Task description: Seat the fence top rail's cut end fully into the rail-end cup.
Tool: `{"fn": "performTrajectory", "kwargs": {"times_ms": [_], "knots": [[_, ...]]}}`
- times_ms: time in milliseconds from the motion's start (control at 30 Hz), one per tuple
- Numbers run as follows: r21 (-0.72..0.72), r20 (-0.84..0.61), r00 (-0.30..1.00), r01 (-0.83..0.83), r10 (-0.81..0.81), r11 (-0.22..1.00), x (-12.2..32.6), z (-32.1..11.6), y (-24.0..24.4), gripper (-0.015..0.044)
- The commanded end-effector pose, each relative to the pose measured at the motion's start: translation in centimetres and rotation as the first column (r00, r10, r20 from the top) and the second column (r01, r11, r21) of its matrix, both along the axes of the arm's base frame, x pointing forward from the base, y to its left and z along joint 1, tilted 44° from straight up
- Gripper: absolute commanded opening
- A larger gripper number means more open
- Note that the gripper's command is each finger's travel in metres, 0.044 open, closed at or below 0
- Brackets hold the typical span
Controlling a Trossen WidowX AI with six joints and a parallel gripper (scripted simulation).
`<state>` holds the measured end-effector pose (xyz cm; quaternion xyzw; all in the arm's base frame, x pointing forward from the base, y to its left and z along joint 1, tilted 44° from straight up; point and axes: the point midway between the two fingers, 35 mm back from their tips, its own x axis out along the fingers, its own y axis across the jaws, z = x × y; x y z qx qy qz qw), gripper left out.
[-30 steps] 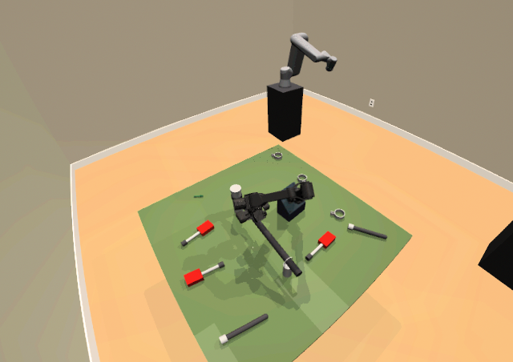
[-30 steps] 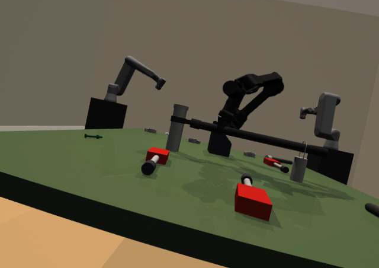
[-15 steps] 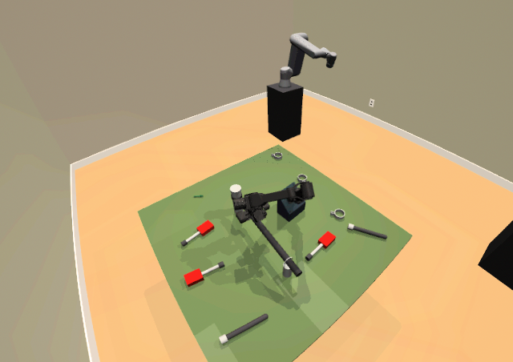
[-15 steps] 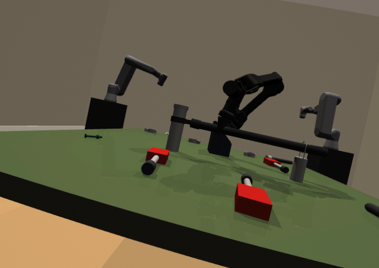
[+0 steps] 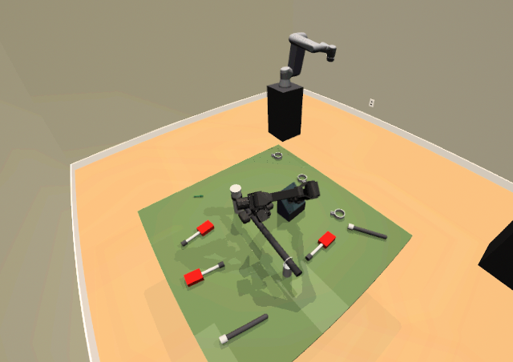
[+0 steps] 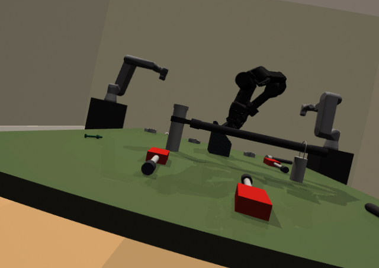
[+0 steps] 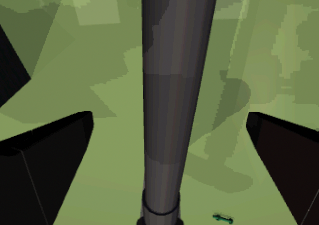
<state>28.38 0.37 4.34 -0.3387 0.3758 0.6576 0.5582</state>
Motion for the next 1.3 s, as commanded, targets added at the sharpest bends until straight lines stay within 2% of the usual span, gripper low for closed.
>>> {"fn": "performTrajectory", "kwargs": {"times_ms": [0,167,1267], "knots": [[-0.001,0.0,1.0,-0.001,0.001,1.0,0.1,1.0,-0.6,0.044],[0.0,-0.001,1.0,-0.002,0.002,1.0,0.3,4.0,-2.2,0.044],[0.0,-0.001,1.0,-0.002,0.002,1.0,0.3,4.0,-2.2,0.044]]}}
